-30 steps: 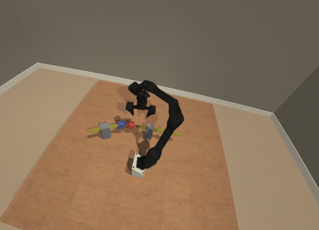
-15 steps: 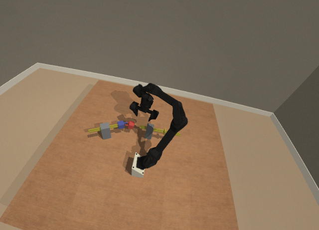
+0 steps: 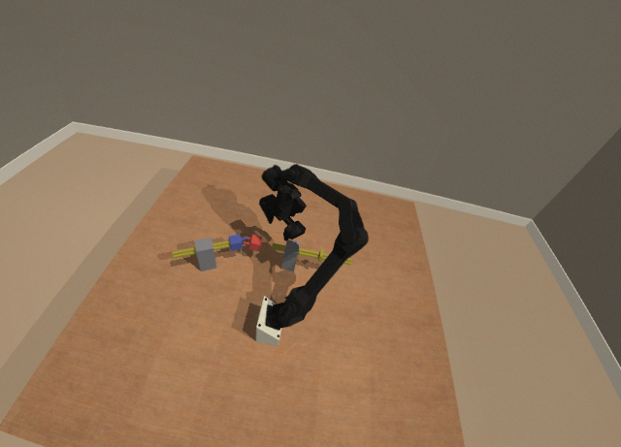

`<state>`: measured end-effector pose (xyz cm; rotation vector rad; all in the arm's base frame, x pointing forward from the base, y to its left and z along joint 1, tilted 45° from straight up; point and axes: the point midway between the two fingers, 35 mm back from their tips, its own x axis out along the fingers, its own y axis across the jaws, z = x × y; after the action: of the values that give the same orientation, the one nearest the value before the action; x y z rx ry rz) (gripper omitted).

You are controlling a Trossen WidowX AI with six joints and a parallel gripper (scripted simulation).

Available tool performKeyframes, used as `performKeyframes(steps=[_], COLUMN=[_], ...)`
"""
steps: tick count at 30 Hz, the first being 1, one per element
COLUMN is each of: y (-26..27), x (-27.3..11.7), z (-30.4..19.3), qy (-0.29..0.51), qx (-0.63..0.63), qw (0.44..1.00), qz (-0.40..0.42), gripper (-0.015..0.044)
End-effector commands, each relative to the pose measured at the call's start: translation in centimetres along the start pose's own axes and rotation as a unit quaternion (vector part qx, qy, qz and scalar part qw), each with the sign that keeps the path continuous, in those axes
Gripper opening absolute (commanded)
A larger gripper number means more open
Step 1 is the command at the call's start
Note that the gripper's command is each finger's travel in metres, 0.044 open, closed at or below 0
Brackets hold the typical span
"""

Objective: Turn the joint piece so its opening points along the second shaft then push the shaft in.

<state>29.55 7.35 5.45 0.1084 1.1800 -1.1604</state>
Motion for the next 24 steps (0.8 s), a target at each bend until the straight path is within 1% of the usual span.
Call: performKeyframes(steps=[1, 9, 18, 24], y=[-0.19, -0.27, -0.35, -0.37], x=[0.27, 0.64, 1.04, 1.11], z=[-0.02, 0.06, 0.15, 0.16], qy=[0.006, 0.014, 0.025, 0.027], qx=[0.063, 0.191, 0.332, 0.354], qw=[0.998, 0.981, 0.943, 0.935], qz=[0.002, 0.007, 0.01, 0.01], gripper=[0.044, 0.044, 0.044, 0.044])
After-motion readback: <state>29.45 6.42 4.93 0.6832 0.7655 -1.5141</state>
